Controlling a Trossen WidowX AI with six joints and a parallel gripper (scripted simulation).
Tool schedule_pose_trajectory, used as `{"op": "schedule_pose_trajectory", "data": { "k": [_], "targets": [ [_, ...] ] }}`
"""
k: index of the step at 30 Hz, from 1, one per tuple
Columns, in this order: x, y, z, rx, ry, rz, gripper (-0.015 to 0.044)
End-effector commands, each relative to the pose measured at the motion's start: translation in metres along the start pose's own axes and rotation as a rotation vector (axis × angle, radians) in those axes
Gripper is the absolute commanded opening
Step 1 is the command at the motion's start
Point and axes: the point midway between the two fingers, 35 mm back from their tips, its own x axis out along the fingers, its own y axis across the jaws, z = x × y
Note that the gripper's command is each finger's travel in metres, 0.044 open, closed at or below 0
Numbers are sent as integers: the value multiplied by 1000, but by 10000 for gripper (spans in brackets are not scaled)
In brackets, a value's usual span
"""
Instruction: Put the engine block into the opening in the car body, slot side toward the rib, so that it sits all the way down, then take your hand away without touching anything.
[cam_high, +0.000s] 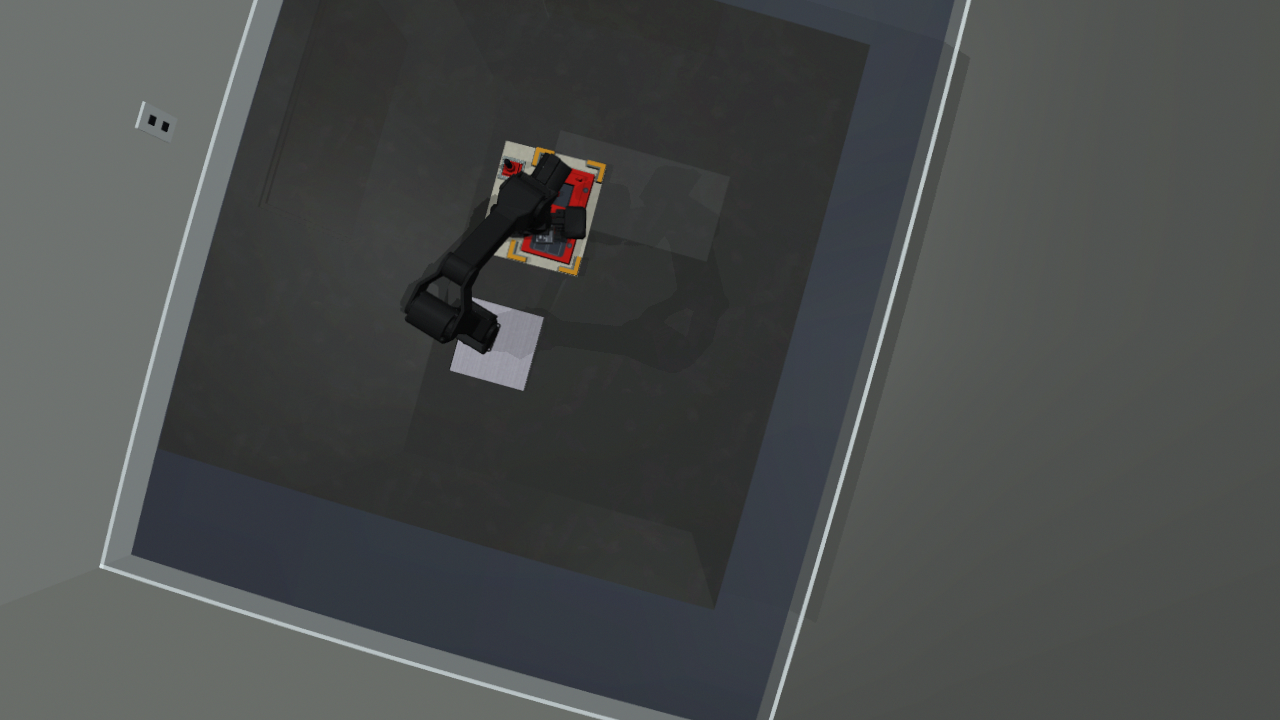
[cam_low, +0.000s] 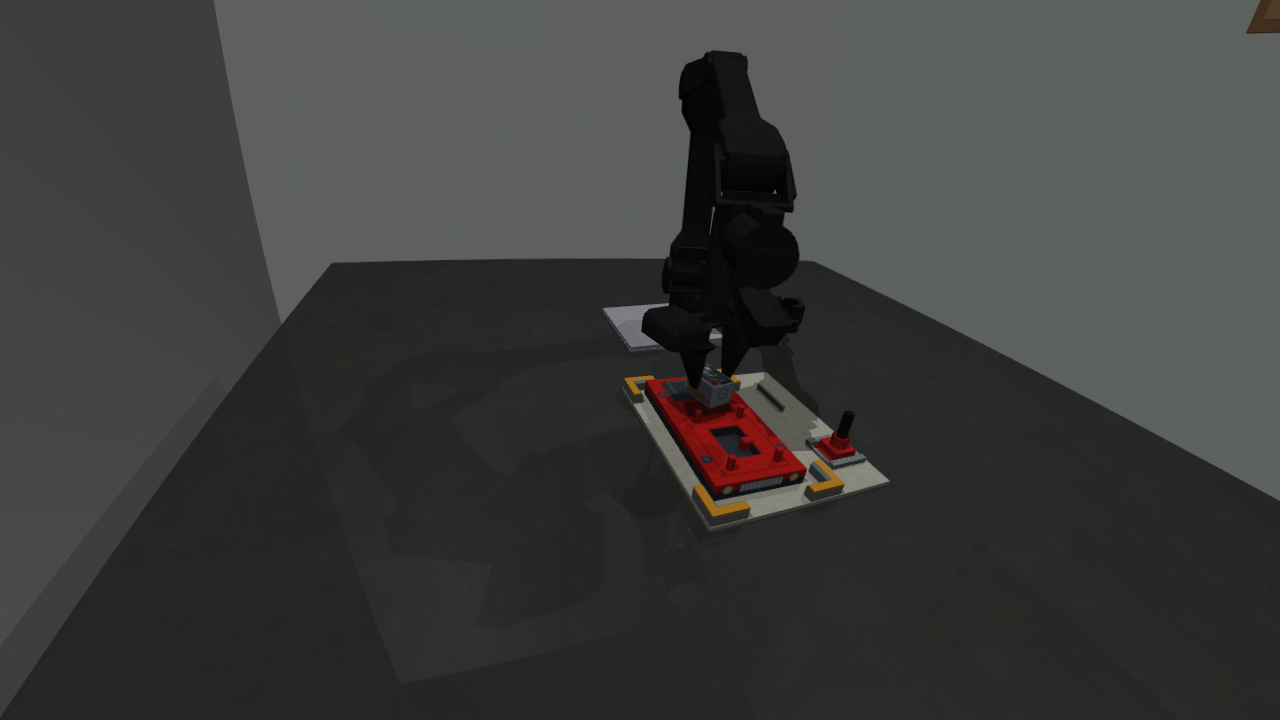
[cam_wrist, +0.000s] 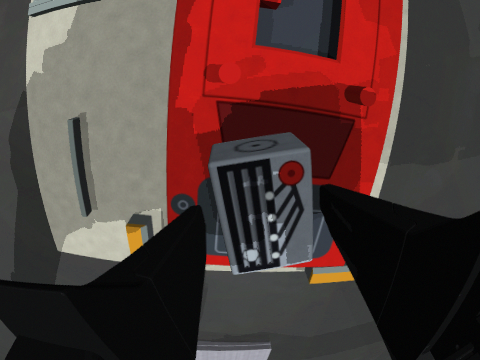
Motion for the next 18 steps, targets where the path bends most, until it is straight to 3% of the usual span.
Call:
{"op": "schedule_pose_trajectory", "data": {
  "k": [1, 8, 11, 18],
  "targets": [
    [1, -1, 0, -6, 2, -3, 125],
    [1, -1, 0, -6, 2, -3, 78],
    [-1, -1, 0, -6, 2, -3, 0],
    [-23, -4, 4, -6, 1, -3, 0]
  ]
}}
